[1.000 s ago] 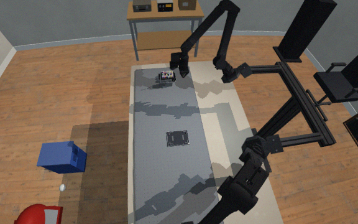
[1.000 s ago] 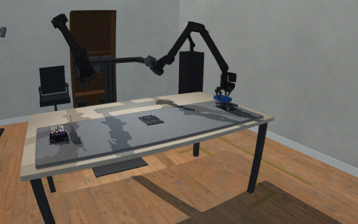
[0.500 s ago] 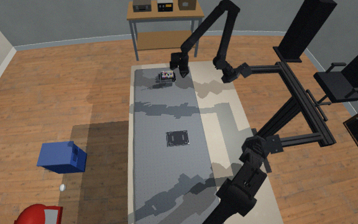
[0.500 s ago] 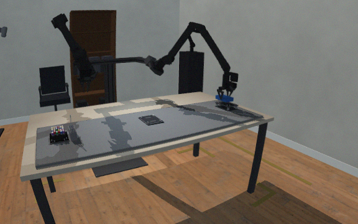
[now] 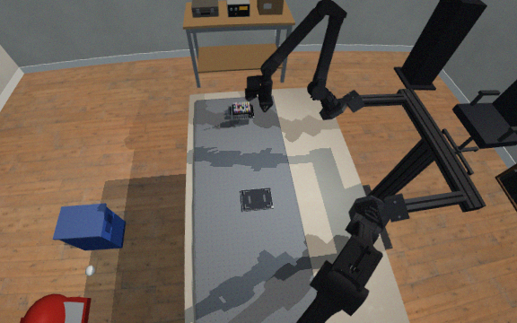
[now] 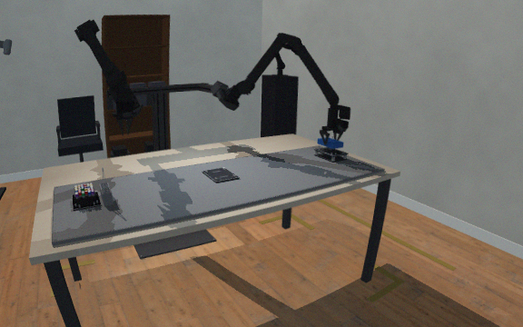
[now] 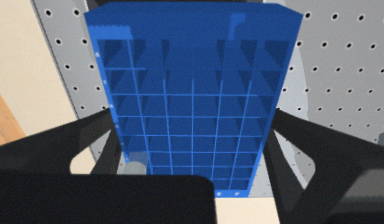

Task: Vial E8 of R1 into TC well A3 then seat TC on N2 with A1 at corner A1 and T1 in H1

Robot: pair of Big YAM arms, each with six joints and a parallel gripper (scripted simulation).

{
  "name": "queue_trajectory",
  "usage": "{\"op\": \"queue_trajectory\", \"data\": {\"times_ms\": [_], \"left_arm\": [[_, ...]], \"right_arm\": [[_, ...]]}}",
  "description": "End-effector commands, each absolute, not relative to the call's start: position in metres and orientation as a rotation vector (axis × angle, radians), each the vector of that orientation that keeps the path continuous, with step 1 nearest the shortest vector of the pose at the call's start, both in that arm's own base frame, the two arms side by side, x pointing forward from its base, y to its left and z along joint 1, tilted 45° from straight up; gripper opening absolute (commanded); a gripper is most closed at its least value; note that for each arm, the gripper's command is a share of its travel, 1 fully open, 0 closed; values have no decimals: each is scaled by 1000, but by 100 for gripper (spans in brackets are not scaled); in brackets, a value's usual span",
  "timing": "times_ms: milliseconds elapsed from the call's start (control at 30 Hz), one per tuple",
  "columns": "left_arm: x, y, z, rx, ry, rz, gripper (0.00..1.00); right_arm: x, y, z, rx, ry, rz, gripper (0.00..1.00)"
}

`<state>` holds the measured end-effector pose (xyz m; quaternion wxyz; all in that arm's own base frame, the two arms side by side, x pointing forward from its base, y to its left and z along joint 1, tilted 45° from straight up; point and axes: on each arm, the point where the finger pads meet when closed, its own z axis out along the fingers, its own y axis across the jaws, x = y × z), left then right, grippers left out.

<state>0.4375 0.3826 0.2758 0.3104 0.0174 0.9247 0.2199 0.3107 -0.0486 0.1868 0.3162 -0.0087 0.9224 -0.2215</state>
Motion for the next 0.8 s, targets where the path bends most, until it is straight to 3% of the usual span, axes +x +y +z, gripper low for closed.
{"op": "queue_trajectory", "data": {"times_ms": [0,767], "left_arm": [[440,401,298,52,2423,613,0],[441,397,330,76,2378,644,0]], "right_arm": [[315,-48,198,-6,2409,-575,24],[315,-48,198,-6,2409,-575,24]]}}
